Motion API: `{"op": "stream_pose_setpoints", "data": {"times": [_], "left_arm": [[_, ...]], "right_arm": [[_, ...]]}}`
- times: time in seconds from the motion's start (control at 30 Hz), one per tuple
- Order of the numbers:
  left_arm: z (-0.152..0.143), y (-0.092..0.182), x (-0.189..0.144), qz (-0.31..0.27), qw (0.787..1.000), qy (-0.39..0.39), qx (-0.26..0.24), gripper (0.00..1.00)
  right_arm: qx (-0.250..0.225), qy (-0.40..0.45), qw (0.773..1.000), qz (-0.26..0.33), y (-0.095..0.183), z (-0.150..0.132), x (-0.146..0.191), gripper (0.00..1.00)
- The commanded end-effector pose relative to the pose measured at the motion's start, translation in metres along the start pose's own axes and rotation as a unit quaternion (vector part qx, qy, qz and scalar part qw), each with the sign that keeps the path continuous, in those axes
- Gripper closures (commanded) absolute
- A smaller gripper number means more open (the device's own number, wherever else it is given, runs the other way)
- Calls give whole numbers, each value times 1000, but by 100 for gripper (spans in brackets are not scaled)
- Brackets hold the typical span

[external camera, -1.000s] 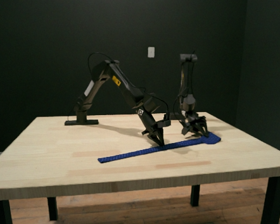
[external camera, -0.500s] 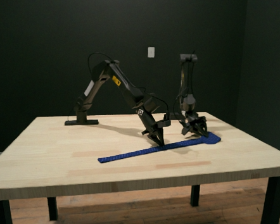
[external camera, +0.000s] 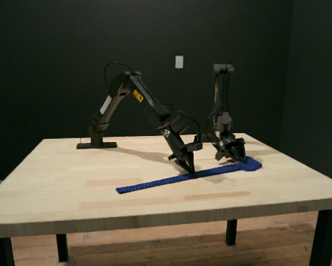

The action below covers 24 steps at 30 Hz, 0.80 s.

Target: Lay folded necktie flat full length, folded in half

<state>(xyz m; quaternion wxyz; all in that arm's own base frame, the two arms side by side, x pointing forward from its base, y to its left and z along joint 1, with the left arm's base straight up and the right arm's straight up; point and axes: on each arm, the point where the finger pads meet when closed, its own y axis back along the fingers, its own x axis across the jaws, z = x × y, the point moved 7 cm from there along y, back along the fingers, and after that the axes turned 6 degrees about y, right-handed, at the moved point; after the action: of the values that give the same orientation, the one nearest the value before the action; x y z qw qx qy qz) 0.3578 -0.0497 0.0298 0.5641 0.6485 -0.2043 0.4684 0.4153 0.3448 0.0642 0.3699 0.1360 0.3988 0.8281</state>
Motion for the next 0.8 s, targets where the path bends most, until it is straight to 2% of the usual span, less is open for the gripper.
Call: {"op": "stream_pose_setpoints", "data": {"times": [0.0, 0.77], "left_arm": [[5, -2, 3, 6, 1000, 8, -1, 93], [5, -2, 1, 6, 1000, 8, -1, 98]], "right_arm": [[4, 1, 1000, 3, -2, -4, 0, 96], [4, 1, 1000, 3, -2, -4, 0, 96]]}}
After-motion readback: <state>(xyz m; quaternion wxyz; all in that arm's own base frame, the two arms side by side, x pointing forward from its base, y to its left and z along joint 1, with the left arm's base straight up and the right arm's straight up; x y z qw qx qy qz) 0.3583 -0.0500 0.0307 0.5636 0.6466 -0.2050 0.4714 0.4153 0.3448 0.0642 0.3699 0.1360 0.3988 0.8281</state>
